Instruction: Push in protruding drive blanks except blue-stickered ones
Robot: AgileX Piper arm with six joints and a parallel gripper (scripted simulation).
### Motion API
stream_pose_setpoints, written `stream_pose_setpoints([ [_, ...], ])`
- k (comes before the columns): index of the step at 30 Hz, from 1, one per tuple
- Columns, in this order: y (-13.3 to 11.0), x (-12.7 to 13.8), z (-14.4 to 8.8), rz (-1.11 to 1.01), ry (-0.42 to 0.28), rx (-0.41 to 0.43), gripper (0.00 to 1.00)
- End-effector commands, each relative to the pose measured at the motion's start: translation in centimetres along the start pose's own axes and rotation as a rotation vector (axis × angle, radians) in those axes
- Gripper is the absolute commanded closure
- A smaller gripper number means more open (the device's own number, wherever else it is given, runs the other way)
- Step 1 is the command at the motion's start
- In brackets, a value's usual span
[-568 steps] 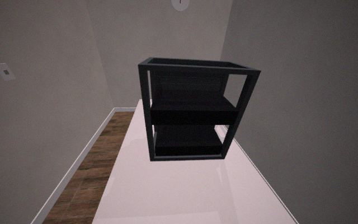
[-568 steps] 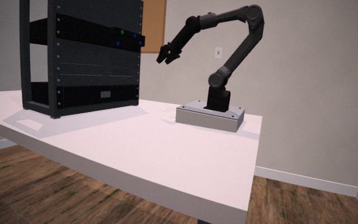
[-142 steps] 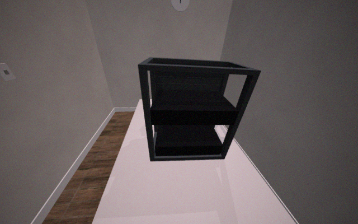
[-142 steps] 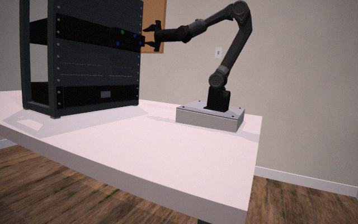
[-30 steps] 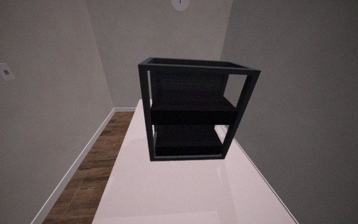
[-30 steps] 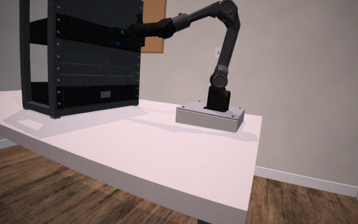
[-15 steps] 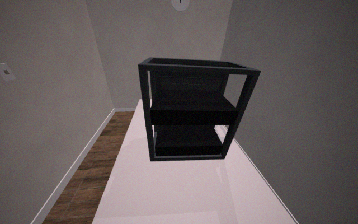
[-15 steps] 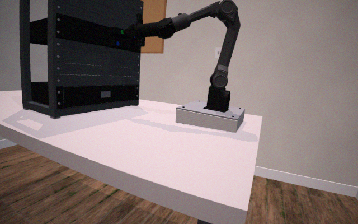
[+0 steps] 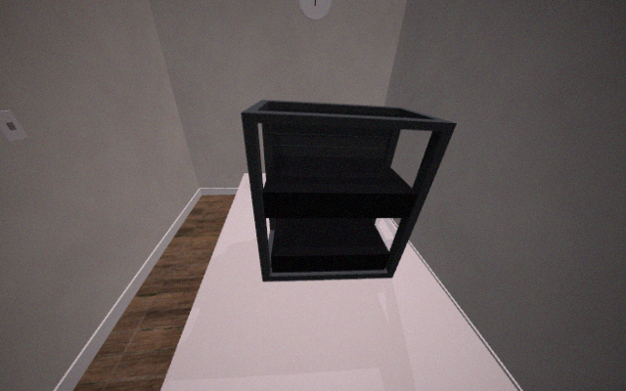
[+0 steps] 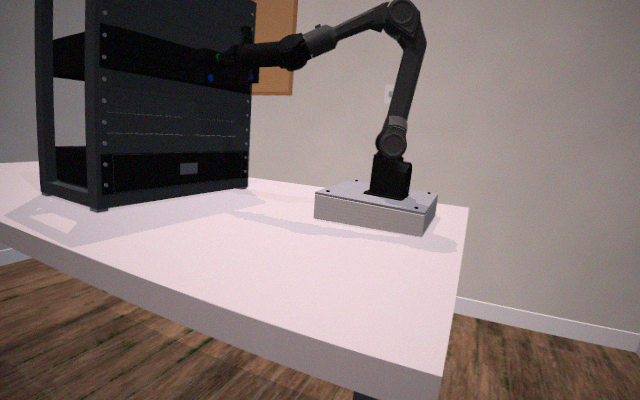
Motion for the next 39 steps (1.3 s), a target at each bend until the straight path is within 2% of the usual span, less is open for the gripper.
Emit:
stream_pose_setpoints([
  [1,0.0,0.0,0.1,0.000,0.000,0.000,1.00],
  [29,0.0,0.3,2.1,0.000,0.000,0.000,1.00],
  [39,0.0,0.3,2.2,0.000,0.000,0.000,1.00],
])
Point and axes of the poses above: the point where the finger pads meet when closed, its own z axis out along the fingers, its own x axis across the jaws, y = z × x, the point moved 4 cm from there along -z, back along the fingers, and after that the axes turned 9 degrees about -z, right-handed, at the moved point
